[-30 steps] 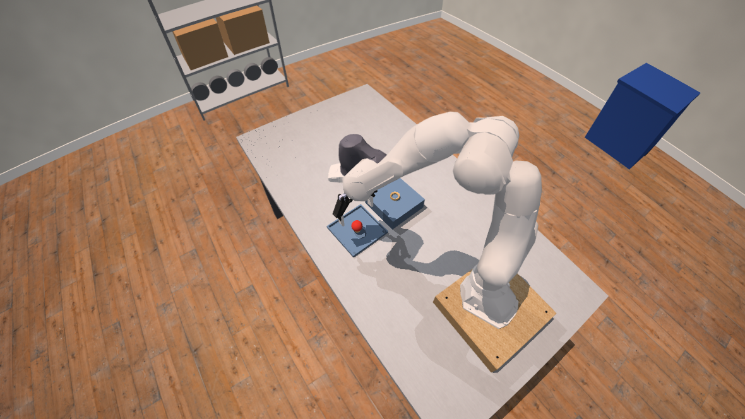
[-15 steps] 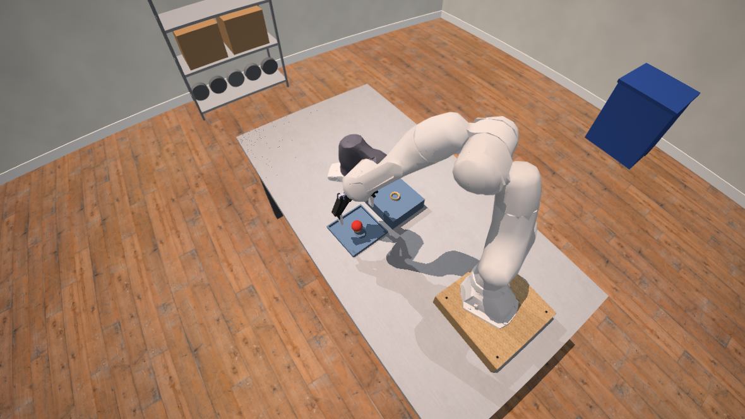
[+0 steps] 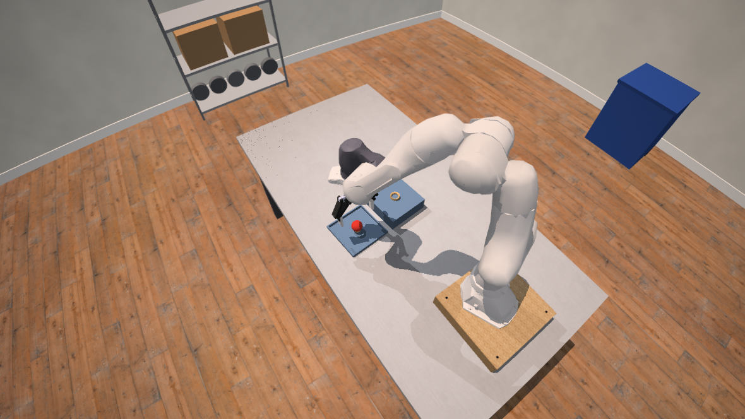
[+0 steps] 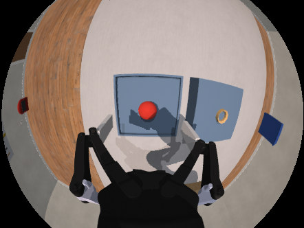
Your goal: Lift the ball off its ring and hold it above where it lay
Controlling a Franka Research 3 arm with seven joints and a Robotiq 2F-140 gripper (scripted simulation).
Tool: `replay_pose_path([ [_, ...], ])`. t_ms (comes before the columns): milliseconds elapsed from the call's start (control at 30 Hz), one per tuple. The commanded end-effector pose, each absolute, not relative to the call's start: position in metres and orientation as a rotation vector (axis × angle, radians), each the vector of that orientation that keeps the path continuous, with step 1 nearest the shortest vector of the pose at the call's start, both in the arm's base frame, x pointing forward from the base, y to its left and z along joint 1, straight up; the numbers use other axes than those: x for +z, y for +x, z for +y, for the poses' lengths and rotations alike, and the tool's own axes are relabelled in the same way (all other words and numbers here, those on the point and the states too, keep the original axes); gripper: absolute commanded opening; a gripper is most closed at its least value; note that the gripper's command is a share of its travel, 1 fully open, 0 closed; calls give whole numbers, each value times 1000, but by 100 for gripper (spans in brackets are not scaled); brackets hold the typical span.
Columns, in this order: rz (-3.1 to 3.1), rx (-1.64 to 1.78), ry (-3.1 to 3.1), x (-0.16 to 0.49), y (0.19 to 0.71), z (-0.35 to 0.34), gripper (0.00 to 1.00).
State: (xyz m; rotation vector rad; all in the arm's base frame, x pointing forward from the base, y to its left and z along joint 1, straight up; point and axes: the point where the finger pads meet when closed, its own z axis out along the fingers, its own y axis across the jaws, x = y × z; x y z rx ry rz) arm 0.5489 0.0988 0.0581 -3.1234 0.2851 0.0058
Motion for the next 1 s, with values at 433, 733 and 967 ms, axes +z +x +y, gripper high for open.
replay_pose_path([
  [433, 300, -3, -3123, -25, 550, 99, 100],
  [733, 300, -3, -3123, -25, 550, 99, 0],
  [967, 300, -3, -3123, -25, 550, 99, 0],
])
